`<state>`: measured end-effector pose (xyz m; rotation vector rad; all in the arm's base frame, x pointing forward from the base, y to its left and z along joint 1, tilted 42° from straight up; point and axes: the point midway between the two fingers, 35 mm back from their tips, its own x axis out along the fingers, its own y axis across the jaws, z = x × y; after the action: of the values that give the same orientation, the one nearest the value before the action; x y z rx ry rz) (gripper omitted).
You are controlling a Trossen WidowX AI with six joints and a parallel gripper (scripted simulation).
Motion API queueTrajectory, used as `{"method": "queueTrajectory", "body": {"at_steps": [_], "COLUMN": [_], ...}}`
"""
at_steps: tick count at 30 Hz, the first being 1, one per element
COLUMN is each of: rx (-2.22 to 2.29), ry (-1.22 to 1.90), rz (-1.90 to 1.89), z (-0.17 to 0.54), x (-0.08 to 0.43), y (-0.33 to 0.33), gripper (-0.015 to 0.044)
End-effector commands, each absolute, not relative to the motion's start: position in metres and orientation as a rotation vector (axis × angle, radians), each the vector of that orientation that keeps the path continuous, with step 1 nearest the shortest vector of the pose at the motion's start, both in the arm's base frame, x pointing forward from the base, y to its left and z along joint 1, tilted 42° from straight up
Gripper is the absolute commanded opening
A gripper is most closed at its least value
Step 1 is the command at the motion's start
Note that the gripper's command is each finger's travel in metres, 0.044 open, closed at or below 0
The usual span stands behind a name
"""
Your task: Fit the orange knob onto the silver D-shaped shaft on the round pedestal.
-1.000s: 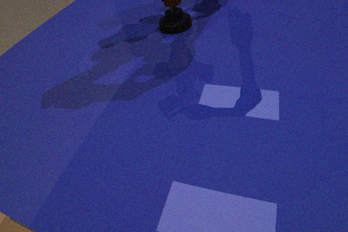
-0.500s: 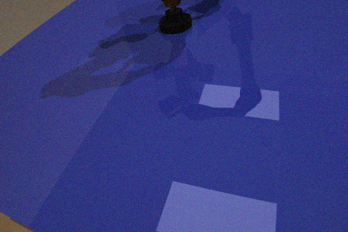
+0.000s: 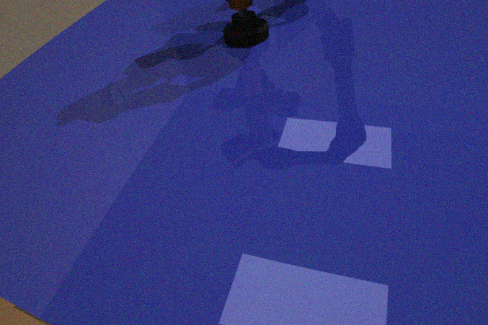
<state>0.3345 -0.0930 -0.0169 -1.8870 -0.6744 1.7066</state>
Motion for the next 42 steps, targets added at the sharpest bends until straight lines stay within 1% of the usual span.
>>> {"method": "queueTrajectory", "body": {"at_steps": [1,14,18,42], "rx": [-1.885,-1.885,-1.849,-1.864], "ry": [-0.667,-0.666,-0.616,-0.637], "rz": [1.706,1.707,1.708,1.707], "z": [-0.0182,-0.0142,-0.0135,-0.0191], "x": [0.3347,0.3305,0.3311,0.3324], "y": [-0.0927,-0.0941,-0.0948,-0.0904], "gripper": [0.0000,0.0000,0.0000,0.0000]}}
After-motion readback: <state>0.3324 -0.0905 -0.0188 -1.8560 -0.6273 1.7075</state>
